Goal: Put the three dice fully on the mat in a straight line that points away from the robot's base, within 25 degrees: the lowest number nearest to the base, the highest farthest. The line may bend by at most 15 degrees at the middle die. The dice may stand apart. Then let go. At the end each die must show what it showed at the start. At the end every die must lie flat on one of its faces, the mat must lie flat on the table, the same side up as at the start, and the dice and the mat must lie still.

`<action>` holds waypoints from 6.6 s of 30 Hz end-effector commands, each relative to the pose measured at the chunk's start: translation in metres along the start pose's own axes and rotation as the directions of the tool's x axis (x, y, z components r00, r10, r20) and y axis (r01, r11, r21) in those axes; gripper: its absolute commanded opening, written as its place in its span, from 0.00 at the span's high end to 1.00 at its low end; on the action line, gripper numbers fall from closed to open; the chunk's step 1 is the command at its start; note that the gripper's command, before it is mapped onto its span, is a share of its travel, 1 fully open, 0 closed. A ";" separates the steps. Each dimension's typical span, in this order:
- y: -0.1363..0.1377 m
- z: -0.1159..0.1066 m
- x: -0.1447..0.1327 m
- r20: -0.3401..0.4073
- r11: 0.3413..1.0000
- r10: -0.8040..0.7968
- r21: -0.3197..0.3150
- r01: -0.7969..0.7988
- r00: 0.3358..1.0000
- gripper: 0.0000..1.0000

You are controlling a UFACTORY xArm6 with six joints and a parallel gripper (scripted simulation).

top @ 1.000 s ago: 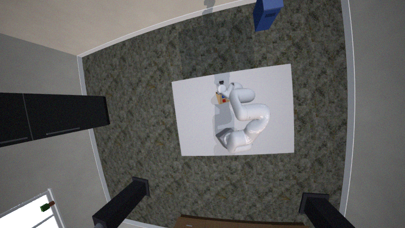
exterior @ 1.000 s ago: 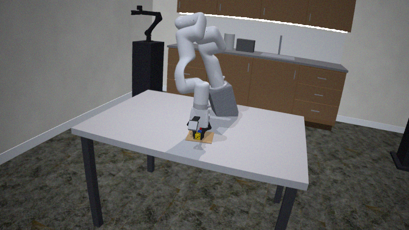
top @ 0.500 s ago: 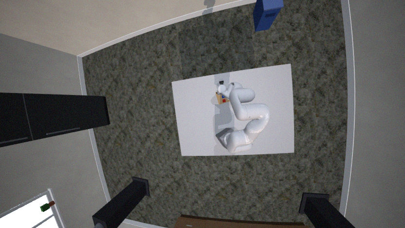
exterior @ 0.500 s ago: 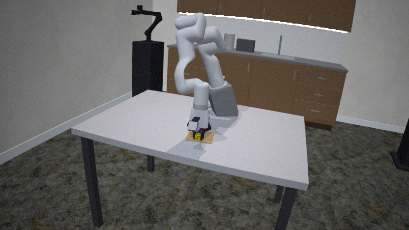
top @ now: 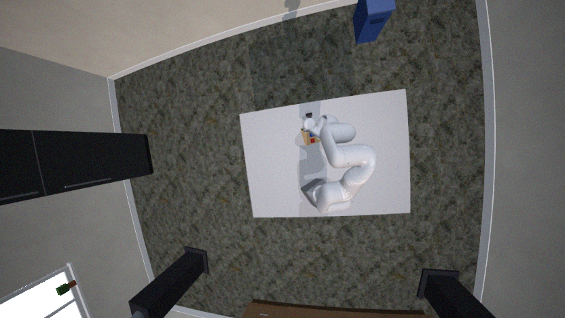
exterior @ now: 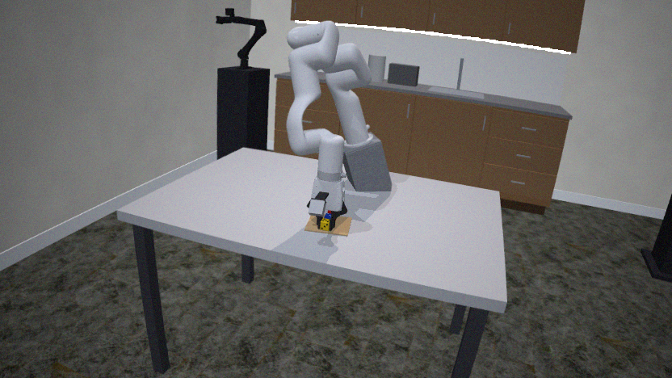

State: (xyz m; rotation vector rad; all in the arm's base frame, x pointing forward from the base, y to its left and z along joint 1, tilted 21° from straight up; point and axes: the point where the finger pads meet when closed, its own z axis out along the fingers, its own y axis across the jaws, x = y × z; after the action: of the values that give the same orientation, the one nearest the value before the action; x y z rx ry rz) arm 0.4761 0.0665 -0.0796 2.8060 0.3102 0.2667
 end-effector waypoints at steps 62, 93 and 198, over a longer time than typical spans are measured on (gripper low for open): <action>0.000 -0.046 0.001 -0.003 1.000 0.000 0.000 0.000 1.000 0.53; 0.000 -0.091 0.001 -0.003 1.000 0.000 0.000 0.000 1.000 0.00; 0.000 -0.174 0.001 -0.003 1.000 0.000 0.000 0.000 1.000 0.00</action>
State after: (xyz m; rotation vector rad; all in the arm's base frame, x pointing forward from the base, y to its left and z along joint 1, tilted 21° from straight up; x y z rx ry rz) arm 0.4386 0.1142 0.0820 2.8055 0.3104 0.2660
